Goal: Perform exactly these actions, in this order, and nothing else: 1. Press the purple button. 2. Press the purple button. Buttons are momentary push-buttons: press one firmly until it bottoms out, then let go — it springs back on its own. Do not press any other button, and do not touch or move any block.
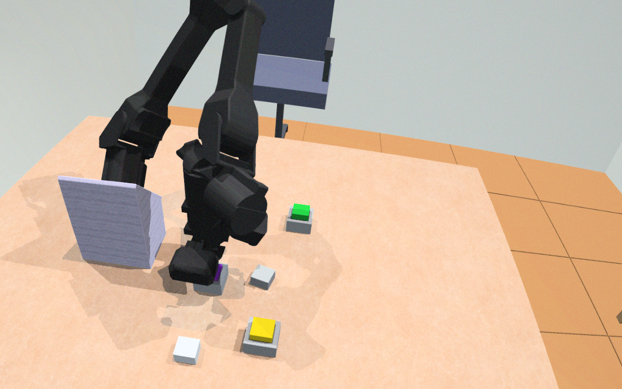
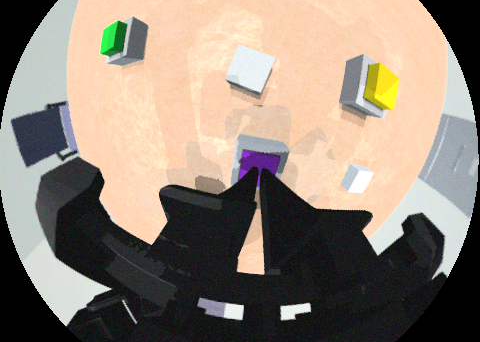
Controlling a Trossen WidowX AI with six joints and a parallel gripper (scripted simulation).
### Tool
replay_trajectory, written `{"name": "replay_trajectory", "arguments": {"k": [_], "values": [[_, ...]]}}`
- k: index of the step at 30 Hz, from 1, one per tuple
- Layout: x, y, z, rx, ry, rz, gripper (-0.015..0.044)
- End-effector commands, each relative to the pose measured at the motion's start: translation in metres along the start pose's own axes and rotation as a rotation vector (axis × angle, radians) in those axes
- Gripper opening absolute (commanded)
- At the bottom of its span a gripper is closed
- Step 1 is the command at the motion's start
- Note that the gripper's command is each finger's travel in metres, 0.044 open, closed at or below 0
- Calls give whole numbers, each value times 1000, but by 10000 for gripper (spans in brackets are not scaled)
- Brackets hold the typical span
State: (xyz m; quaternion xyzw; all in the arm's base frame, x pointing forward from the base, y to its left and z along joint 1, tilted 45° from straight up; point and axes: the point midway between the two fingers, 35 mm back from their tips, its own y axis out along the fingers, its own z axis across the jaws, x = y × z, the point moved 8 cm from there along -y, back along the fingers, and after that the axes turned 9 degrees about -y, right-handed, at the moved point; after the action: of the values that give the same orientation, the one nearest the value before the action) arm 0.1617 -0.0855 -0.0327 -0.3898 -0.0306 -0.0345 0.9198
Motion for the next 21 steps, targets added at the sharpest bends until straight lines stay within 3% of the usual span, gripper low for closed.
{"name": "replay_trajectory", "arguments": {"k": [1,7,12,16,21], "values": [[0,1,0,2,4,-1,20],[0,-1,0,0,0,0,20],[0,-32,0,0,4,-1,20],[0,-33,0,0,4,-1,20],[50,-55,36,-39,13,0,151]]}}
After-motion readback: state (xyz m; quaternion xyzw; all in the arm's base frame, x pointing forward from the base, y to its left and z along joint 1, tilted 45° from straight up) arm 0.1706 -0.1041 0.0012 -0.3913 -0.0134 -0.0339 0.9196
